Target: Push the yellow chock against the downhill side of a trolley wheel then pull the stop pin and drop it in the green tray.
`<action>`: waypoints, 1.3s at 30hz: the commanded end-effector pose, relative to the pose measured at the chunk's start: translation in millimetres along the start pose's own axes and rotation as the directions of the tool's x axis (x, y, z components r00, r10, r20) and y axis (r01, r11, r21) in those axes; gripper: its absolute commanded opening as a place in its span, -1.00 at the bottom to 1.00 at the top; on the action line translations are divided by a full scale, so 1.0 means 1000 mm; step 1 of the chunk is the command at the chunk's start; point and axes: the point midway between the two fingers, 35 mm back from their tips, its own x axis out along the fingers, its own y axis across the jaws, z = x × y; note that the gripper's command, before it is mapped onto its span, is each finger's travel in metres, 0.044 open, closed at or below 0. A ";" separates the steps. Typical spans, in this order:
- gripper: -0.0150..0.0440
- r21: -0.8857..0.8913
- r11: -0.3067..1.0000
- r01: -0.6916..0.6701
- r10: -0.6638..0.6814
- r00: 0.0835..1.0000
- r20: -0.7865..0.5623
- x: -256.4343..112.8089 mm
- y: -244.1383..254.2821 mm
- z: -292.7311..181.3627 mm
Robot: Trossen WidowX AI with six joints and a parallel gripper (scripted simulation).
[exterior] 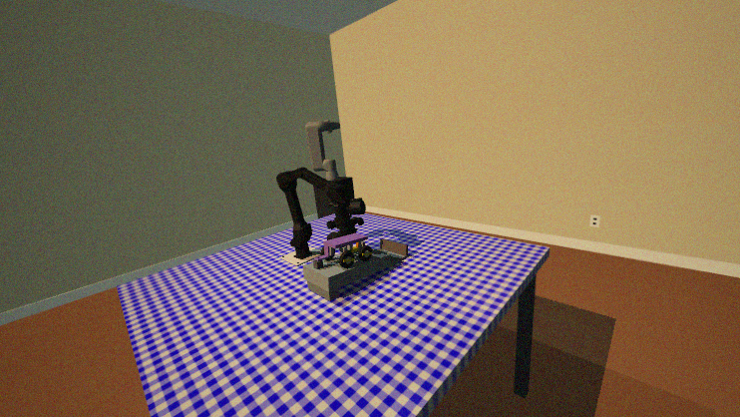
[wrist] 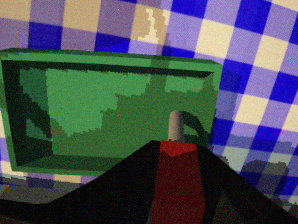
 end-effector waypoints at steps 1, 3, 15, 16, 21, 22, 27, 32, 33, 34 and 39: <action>-0.31 0.004 1.000 0.005 -0.005 1.000 -0.006 0.001 -0.001 -0.001; -0.14 0.004 1.000 0.005 -0.005 1.000 -0.006 0.001 0.000 -0.001; 0.15 0.004 1.000 0.004 -0.004 1.000 -0.006 0.002 0.010 -0.001; 0.15 0.004 1.000 0.004 -0.004 1.000 -0.006 0.002 0.010 -0.001; 0.15 0.004 1.000 0.004 -0.004 1.000 -0.006 0.003 0.014 -0.001; 0.15 0.004 1.000 0.004 -0.004 1.000 -0.006 0.003 0.015 -0.001; 0.15 0.004 1.000 0.003 -0.003 1.000 -0.006 0.005 0.019 -0.001; 0.15 0.004 1.000 0.003 -0.003 1.000 -0.006 0.006 0.023 -0.001; 0.15 0.004 1.000 0.003 -0.003 1.000 -0.006 0.006 0.023 -0.001; 0.15 0.004 1.000 0.003 -0.003 1.000 -0.006 0.006 0.024 -0.001; 0.15 0.004 1.000 0.002 -0.002 1.000 -0.006 0.008 0.028 -0.001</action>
